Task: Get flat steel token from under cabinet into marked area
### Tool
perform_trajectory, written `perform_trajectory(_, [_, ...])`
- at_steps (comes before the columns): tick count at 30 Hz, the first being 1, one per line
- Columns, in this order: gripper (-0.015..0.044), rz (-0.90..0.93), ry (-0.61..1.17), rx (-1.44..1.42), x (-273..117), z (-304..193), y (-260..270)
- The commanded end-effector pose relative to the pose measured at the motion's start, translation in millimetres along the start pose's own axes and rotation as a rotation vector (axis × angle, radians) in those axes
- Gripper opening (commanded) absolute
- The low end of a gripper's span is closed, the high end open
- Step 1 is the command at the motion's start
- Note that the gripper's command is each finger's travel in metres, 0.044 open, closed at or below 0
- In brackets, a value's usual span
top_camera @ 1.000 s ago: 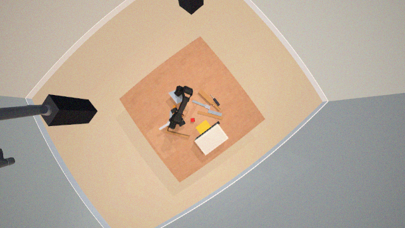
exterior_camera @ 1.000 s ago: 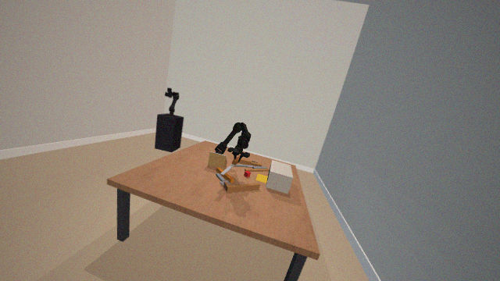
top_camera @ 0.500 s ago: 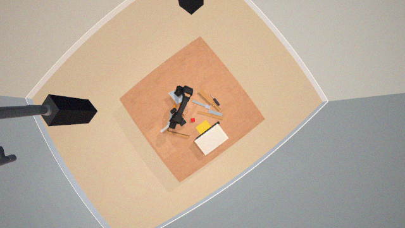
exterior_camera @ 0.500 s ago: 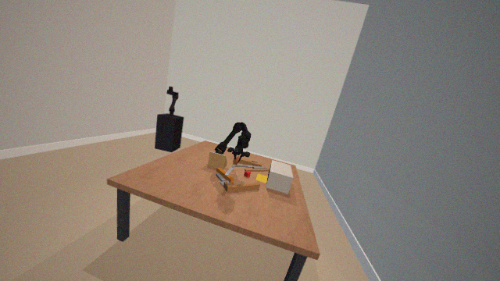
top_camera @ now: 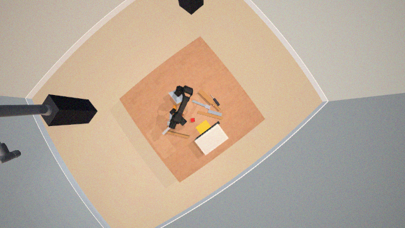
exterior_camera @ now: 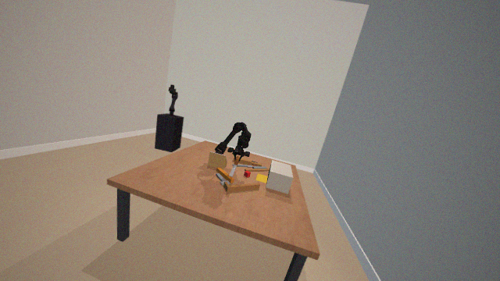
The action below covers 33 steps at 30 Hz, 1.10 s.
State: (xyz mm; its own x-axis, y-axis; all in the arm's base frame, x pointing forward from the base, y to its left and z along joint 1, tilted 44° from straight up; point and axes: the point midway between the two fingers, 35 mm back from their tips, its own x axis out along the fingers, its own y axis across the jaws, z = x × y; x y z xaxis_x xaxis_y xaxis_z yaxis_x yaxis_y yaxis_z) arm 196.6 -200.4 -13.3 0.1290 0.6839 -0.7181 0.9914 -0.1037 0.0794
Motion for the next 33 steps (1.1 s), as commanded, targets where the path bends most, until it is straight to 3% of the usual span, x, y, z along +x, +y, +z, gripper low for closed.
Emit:
perform_trajectory(1, [0.0, 0.0, -0.013, -0.037, -2.4, 1.2, -0.3])
perform_trajectory(33, [0.0, -0.002, -0.013, -0.29, -2.3, 0.3, 0.0])
